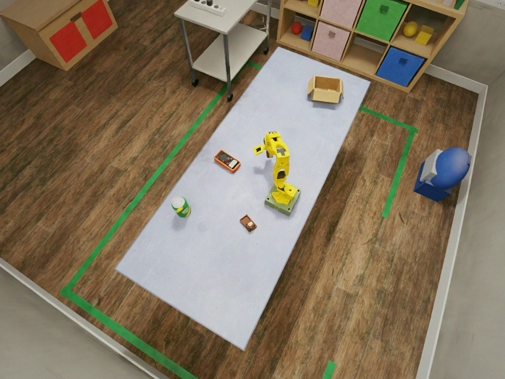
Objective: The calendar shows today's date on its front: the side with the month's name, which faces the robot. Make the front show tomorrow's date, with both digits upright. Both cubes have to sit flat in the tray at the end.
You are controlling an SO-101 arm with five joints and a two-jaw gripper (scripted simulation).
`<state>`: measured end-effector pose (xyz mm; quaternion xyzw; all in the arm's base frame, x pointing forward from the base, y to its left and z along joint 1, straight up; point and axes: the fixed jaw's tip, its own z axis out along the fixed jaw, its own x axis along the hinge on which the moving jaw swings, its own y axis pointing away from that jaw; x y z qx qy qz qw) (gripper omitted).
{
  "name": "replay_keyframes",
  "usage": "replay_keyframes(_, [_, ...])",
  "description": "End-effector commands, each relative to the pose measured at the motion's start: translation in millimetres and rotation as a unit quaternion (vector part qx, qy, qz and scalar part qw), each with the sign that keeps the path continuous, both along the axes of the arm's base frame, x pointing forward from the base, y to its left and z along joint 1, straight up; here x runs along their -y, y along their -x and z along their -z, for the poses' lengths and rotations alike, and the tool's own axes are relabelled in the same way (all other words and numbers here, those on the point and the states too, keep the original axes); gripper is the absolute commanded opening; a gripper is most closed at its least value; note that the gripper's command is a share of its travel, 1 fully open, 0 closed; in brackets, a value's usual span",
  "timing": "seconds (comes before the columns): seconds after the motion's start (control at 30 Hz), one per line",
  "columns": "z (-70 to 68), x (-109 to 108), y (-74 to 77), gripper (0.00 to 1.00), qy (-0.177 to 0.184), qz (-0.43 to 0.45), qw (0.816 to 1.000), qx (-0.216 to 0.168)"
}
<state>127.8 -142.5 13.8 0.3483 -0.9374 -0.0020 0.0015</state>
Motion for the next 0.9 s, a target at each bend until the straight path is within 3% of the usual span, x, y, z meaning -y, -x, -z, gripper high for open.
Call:
replay_keyframes(0.0, [2.0,6.5,5.3,0.00,0.000,0.018,1.000,0.001])
replay_keyframes(0.27, [2.4,12.3,12.6,0.00,0.000,0.042,0.999,0.001])
replay_keyframes(0.87, [2.5,14.1,12.3,0.00,0.004,0.036,0.999,0.004])
